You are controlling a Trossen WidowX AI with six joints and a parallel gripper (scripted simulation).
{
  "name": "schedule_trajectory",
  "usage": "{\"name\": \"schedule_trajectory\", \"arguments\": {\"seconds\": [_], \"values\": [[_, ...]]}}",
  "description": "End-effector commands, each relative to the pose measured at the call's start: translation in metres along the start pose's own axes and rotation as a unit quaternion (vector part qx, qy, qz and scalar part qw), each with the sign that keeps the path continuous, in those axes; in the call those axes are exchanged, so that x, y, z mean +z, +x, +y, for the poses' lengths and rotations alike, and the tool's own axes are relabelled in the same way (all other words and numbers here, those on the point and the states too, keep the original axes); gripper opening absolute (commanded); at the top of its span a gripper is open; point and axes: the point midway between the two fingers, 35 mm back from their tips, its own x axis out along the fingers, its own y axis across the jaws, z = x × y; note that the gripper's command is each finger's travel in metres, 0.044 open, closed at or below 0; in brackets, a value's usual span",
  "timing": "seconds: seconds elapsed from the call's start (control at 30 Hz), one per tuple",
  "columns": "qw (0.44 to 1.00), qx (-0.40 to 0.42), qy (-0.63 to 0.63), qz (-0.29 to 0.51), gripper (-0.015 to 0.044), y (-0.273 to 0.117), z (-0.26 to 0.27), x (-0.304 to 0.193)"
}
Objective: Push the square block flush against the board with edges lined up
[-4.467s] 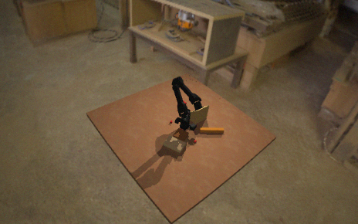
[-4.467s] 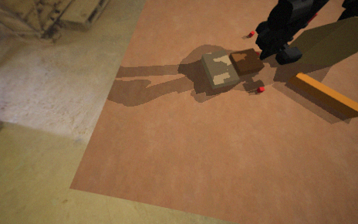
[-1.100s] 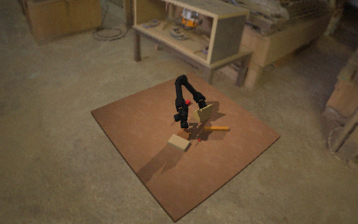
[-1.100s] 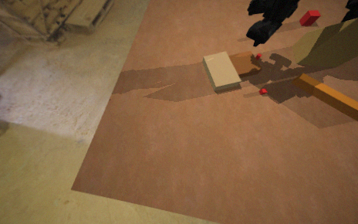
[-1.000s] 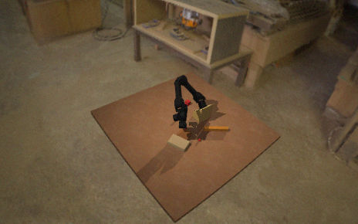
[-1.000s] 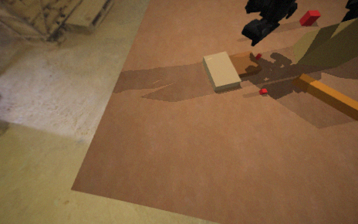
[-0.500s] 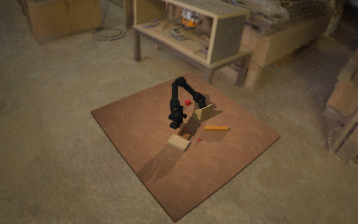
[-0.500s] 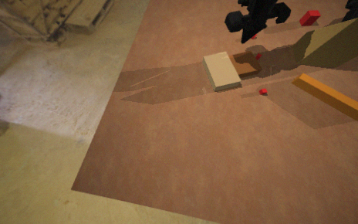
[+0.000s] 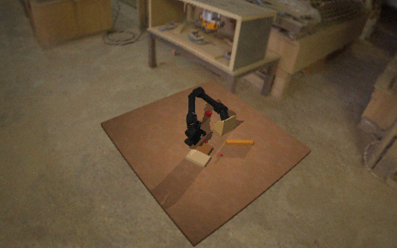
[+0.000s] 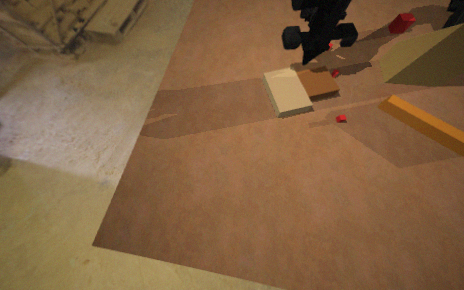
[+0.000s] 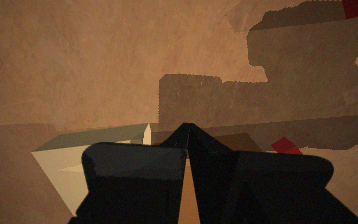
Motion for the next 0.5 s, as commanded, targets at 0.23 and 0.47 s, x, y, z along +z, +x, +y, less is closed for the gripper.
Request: {"name": "schedule_trajectory", "arguments": {"seconds": [0.23, 0.47], "values": [[1.000, -0.006, -0.005, -0.004, 0.0000, 0.021, -0.004, -0.005], [1.000, -0.006, -0.005, -0.003, 0.0000, 0.021, -0.003, -0.016]]}}
